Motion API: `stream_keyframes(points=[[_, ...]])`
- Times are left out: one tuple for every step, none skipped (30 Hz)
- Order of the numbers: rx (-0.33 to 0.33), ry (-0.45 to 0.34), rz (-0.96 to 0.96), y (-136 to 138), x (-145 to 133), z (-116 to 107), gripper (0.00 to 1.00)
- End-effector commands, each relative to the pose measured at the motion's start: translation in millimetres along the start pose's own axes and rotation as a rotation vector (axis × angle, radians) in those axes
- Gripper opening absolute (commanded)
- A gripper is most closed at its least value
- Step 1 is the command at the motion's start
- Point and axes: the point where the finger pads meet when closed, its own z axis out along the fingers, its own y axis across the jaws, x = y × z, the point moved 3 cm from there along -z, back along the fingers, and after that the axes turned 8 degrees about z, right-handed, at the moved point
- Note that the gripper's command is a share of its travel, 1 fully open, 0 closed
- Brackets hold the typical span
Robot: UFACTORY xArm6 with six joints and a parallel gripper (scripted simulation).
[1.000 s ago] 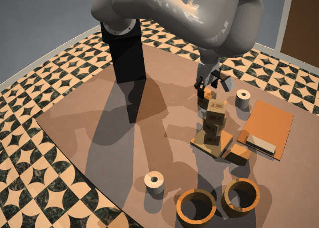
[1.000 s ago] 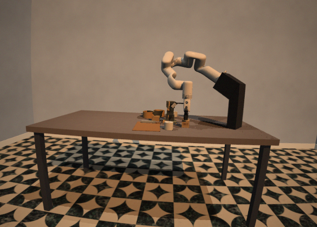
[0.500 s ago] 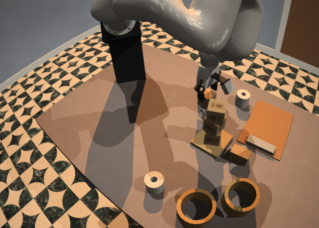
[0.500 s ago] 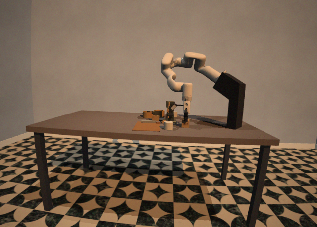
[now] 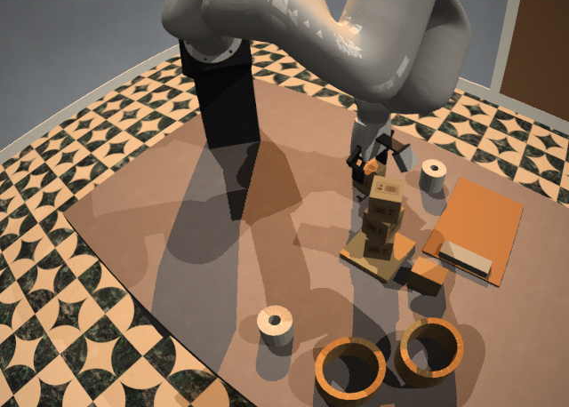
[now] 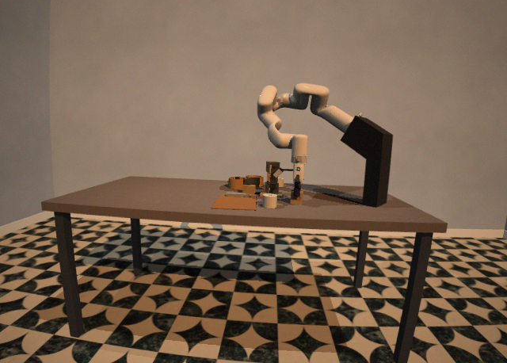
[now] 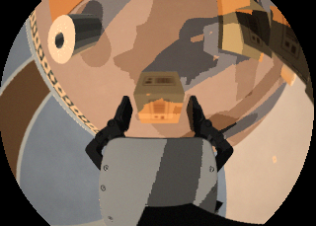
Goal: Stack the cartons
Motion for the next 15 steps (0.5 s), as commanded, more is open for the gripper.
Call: stream_keyframes(points=[[0.002,0.000,0.000,-0.5,0.0,2.7,1.00],[0.002,0.000,0.000,-0.5,0.0,2.7,1.00],[0.002,0.000,0.000,-0.5,0.0,2.7,1.00],[0.002,0.000,0.000,-0.5,0.0,3.2,1.00],[0.002,0.000,0.000,-0.4,0.0,3.7,1.00],[0.002,0.000,0.000,-0.4,0.0,4.2,1.00],[0.002,0.000,0.000,-0.4,0.0,4.6,1.00],[0.002,0.000,0.000,-0.4,-0.1,5.1,1.00],[0.002,0.000,0.000,-0.4,-0.1,5.5,1.00],[0.002,0.000,0.000,-0.4,-0.1,5.9,1.00],[0.002,0.000,0.000,-0.3,-0.1,6.3,1.00],[0.002,0.000,0.000,-0.3,-0.1,6.6,1.00],[0.002,0.000,0.000,-0.3,-0.1,7.0,1.00],[0.002,0.000,0.000,-0.3,-0.2,7.3,1.00],[0.002,0.000,0.000,-0.3,-0.2,7.6,1.00]])
